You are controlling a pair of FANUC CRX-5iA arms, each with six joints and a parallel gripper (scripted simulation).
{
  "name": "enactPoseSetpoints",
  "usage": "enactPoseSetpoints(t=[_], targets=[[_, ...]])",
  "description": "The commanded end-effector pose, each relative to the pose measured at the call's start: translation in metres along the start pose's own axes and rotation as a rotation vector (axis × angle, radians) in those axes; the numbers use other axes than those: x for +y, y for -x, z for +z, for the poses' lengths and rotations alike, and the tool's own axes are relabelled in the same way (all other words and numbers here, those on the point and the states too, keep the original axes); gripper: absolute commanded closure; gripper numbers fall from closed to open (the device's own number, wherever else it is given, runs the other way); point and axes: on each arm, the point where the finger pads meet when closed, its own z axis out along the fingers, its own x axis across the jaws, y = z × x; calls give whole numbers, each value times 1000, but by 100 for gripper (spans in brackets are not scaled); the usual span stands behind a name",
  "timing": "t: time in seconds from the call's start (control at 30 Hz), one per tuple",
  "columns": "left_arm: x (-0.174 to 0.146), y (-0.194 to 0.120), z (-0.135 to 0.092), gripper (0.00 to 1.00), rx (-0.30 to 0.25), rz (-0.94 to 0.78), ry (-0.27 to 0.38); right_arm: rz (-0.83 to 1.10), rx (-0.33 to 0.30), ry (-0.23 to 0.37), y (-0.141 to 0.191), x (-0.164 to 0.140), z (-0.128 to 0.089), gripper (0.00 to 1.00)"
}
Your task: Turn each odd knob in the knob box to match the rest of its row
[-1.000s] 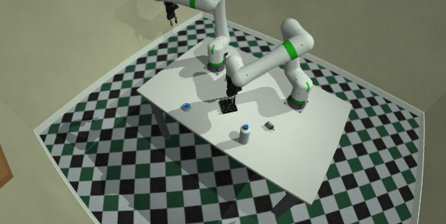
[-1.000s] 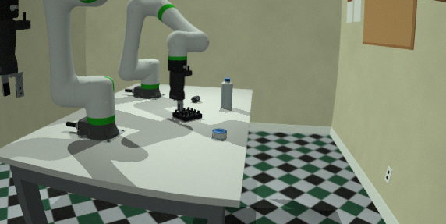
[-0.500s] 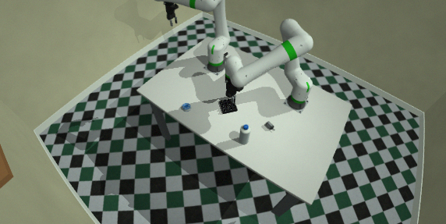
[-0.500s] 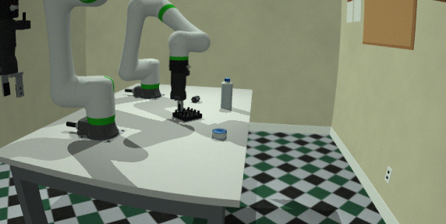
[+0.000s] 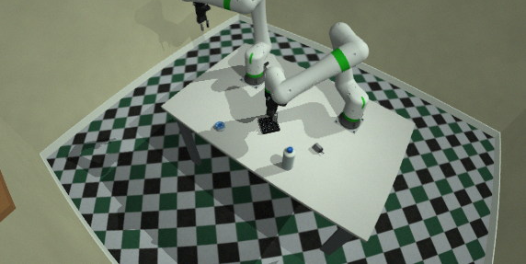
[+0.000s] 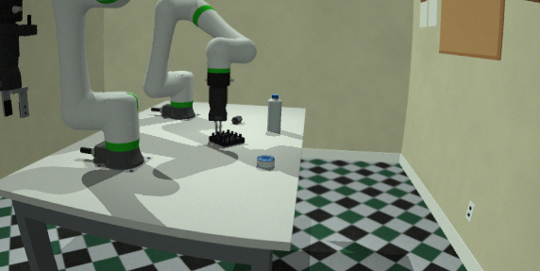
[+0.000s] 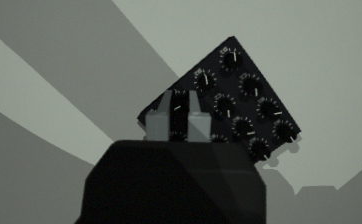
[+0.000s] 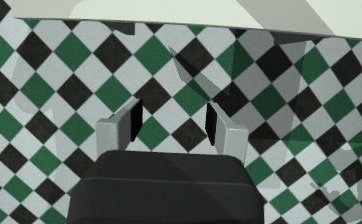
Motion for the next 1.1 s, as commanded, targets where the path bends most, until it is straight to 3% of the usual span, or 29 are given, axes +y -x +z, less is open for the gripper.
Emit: enactPoseSetpoints(t=[0.0,0.5,1.07], targets=[[1,0,-1,70,5,-82,-3,0,0,2,0,0,-1,0],[1,0,-1,70,6,-448,-2,0,0,2,0,0,-1,0],[1,0,-1,70,6,-687,-1,0,0,2,0,0,-1,0]])
